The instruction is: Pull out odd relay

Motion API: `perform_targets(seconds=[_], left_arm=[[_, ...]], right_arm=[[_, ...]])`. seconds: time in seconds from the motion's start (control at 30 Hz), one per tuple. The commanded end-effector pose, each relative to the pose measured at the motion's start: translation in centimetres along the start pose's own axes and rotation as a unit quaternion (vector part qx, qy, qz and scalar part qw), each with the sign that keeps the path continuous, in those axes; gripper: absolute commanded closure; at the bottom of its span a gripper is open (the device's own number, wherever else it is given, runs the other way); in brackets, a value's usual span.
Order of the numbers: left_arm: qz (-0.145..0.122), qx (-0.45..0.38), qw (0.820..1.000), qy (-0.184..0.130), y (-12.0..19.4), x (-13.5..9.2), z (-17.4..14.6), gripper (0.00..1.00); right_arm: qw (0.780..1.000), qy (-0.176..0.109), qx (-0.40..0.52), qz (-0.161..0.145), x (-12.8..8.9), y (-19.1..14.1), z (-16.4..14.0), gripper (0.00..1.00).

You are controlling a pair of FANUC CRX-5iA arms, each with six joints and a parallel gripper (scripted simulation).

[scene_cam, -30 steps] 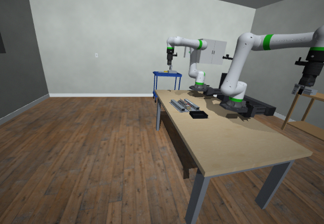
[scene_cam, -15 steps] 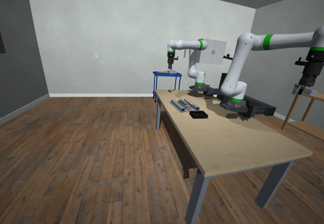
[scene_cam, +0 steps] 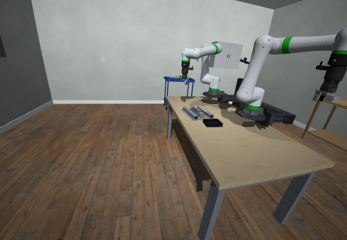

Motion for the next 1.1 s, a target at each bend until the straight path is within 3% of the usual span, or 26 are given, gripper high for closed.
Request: perform_targets(seconds=[0.0,0.33,0.73,1.07], left_arm=[[0.000,0.000,1.000,-0.001,0.0,-0.1,0.0,0.00],[0.000,0.000,1.000,-0.001,0.0,-0.1,0.0,0.00],[0.000,0.000,1.000,-0.001,0.0,-0.1,0.0,0.00],[0.000,0.000,1.000,-0.001,0.0,-0.1,0.0,0.00]], right_arm=[[0.999,-0.003,0.047,0.000,1.9,2.2,-1.4,0.02],[0.990,-0.003,0.140,0.000,5.8,5.8,-4.7,0.02],[0.964,-0.003,0.266,0.001,11.0,9.8,-9.7,0.02],[0.943,-0.003,0.332,0.001,13.7,11.3,-12.6,0.02]])
Point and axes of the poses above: on each arm, the point where the finger pads meet when closed, its own x axis out along the fingers, its own y axis across the jaws, z = x × y, the point moved 8 cm from there along -x, back along the fingers, and after that the axes turned 12 degrees about -x, right-handed, at the moved point
